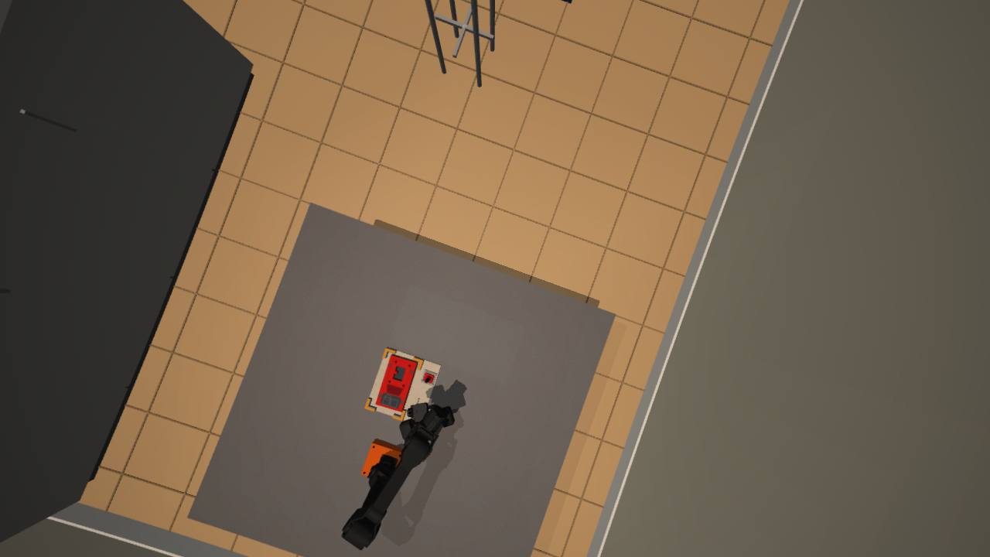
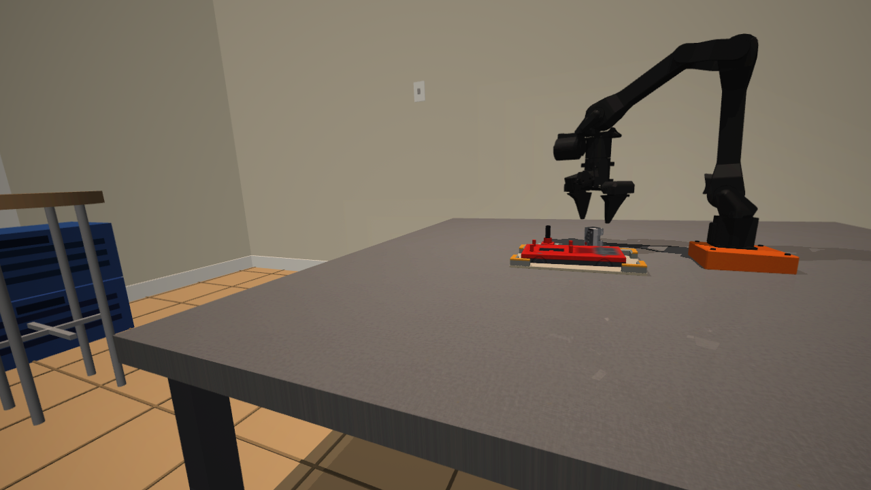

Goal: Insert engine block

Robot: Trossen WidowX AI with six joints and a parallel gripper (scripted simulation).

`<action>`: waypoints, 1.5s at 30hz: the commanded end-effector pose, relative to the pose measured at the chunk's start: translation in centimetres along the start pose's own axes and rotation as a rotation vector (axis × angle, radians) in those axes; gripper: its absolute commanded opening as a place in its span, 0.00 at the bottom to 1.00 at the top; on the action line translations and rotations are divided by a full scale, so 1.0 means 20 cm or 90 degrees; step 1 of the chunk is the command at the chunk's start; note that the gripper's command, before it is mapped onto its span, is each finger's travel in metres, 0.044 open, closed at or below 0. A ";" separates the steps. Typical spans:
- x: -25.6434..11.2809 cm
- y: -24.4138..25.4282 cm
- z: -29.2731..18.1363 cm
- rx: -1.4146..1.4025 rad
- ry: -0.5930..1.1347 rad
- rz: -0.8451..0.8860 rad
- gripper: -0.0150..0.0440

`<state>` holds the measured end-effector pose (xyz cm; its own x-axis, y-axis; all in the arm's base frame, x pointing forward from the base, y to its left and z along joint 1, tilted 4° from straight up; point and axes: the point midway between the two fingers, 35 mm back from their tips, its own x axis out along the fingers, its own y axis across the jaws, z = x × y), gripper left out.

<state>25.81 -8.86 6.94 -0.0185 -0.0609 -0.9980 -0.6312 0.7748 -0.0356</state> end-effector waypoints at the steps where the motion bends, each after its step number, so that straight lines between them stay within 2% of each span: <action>1: 0.03 0.00 0.00 -0.004 -0.001 0.004 1.00; 33: 0.28 0.01 0.00 -0.004 -0.001 0.004 1.00; 44: 0.28 0.01 0.00 -0.004 -0.001 0.004 0.51; 45: 0.28 0.01 0.00 -0.004 -0.001 0.004 0.50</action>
<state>25.61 -9.12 1.47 -0.0228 -0.0593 -0.9980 -0.6315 0.7747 -0.0316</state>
